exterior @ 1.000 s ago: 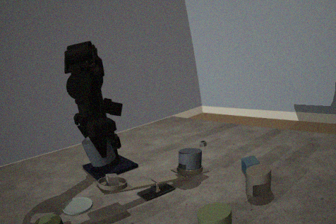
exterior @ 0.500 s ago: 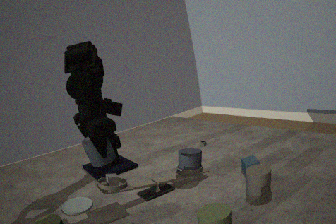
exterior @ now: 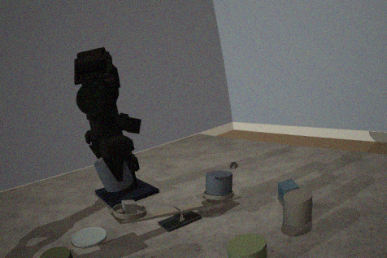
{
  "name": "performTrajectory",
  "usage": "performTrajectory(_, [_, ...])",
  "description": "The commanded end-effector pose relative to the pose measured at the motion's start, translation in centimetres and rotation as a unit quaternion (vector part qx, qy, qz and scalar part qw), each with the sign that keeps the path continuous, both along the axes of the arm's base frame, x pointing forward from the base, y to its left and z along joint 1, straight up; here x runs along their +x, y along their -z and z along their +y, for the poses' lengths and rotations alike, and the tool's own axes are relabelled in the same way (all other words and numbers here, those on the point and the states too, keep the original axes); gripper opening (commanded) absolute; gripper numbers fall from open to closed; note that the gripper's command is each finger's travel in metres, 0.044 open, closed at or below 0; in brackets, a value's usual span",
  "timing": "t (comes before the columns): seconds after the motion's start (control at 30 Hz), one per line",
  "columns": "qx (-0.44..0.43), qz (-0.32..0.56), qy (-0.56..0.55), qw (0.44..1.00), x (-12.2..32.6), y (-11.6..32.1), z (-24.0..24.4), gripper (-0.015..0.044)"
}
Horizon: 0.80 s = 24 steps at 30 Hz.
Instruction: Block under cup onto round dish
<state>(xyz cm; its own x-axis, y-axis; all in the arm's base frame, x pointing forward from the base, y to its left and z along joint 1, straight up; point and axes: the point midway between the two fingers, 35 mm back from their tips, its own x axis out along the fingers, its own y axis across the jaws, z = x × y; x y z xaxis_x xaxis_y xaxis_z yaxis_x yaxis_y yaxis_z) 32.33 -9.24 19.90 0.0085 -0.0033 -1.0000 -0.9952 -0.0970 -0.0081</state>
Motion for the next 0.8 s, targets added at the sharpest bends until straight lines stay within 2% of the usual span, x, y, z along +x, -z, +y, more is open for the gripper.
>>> performTrajectory(0.0, [0.000, -0.002, 0.000, 1.000, 0.0, 0.0, -0.1, 0.0000])
performTrajectory(0.77, [-0.002, -0.002, -0.001, 1.000, -3.5, 2.9, -7.0, 0.0000])
